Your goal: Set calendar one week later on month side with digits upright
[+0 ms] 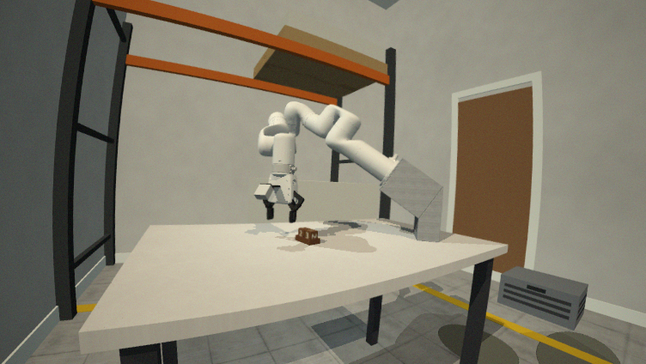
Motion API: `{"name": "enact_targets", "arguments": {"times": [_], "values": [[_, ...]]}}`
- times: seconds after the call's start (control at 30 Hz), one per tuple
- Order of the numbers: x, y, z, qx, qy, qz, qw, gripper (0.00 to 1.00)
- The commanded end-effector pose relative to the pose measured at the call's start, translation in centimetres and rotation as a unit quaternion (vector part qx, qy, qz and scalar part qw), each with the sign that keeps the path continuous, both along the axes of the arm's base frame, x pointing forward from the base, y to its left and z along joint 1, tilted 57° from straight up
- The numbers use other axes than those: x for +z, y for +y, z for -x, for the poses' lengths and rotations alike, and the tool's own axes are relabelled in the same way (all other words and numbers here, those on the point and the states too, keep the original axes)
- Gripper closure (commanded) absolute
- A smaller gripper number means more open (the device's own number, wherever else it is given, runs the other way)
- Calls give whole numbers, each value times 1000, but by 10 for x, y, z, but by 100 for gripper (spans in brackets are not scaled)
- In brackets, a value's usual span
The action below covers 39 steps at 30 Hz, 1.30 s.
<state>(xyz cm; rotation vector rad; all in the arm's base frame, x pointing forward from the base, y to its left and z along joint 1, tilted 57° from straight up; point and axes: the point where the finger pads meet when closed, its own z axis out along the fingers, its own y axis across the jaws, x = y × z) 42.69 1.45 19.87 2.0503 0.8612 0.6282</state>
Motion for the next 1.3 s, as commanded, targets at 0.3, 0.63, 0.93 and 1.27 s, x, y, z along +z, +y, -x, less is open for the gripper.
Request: {"name": "enact_targets", "arguments": {"times": [0.3, 0.63, 0.93, 1.27], "values": [[-9, -12, 16, -41, -42, -51, 997, 0], [-16, -21, 29, -93, -88, -117, 985, 0], [-19, -26, 34, -121, -113, -151, 975, 0], [-27, -37, 49, -163, -150, -204, 954, 0]]}}
